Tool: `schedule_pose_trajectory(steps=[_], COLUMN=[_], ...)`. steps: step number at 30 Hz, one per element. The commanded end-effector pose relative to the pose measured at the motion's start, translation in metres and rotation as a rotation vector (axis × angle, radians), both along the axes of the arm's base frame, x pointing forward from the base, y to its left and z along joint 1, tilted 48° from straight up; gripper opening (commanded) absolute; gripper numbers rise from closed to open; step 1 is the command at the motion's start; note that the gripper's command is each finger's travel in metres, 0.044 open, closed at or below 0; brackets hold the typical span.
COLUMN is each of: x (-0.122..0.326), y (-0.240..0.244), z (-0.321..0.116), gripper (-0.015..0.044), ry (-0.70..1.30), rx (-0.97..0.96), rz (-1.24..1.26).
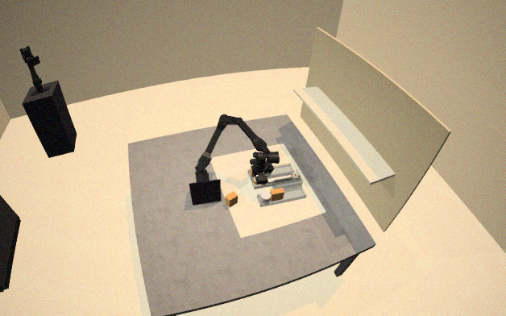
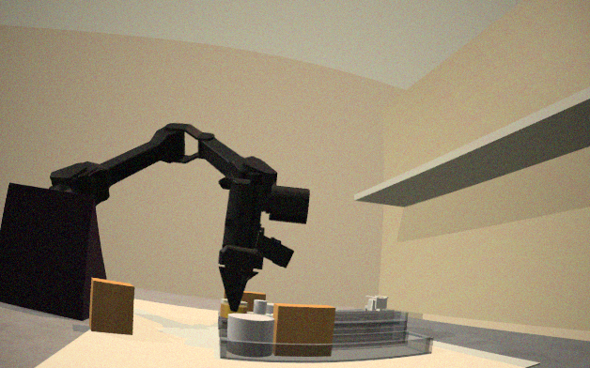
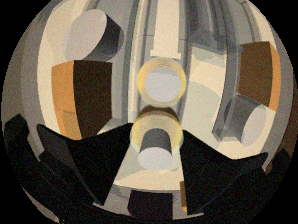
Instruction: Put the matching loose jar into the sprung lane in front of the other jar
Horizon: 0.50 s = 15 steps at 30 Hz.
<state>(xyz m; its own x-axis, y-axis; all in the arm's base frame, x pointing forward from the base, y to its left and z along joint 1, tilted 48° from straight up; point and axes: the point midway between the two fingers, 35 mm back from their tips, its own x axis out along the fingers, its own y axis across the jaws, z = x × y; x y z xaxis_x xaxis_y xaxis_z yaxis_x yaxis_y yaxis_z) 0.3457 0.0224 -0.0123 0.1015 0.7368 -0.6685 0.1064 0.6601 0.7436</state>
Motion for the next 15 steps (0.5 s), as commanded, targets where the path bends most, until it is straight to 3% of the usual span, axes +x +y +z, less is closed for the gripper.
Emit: schedule_pose_trajectory(steps=[1, 15], x=[0.0101, 0.0101], y=[-0.0044, -0.0043], z=[0.0049, 0.0036], gripper=[0.0, 0.0], ry=[-0.034, -0.034], rx=[-0.003, -0.003], rz=[-0.009, -0.009])
